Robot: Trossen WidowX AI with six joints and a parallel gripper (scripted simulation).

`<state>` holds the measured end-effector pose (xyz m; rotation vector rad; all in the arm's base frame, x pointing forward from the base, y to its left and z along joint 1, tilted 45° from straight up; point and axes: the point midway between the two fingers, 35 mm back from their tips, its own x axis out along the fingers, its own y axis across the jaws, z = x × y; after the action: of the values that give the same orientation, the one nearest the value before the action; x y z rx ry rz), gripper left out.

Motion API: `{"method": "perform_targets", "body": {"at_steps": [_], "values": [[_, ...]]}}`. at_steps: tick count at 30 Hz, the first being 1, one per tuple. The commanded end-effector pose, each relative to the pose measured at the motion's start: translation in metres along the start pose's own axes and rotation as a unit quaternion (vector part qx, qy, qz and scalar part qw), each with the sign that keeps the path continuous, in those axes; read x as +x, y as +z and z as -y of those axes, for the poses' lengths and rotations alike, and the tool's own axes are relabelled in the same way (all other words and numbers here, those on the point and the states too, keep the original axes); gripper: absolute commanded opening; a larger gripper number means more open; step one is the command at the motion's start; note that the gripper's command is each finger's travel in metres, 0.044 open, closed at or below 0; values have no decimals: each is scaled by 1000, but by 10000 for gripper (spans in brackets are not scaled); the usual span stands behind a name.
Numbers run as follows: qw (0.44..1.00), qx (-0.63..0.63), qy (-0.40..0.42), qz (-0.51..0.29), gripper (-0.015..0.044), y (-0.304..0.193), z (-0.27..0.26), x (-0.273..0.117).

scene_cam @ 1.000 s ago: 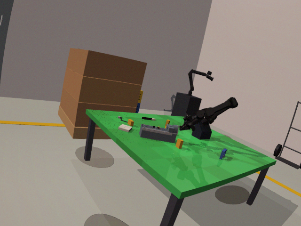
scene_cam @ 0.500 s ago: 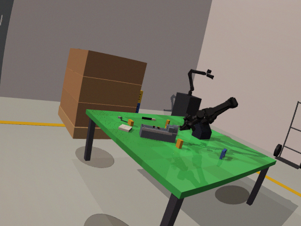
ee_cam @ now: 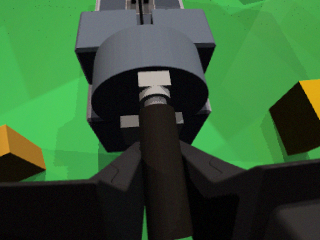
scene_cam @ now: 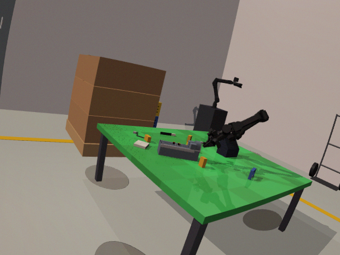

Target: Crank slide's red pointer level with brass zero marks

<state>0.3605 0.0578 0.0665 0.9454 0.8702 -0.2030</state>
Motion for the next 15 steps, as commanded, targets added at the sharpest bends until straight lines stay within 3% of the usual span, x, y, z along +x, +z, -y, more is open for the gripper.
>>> {"method": "perform_targets", "body": {"at_steps": [1, 15], "values": [[1000, -3, 12, 0, 0, 0, -9, 0], [1000, -3, 12, 0, 0, -2, -14, 2]]}}
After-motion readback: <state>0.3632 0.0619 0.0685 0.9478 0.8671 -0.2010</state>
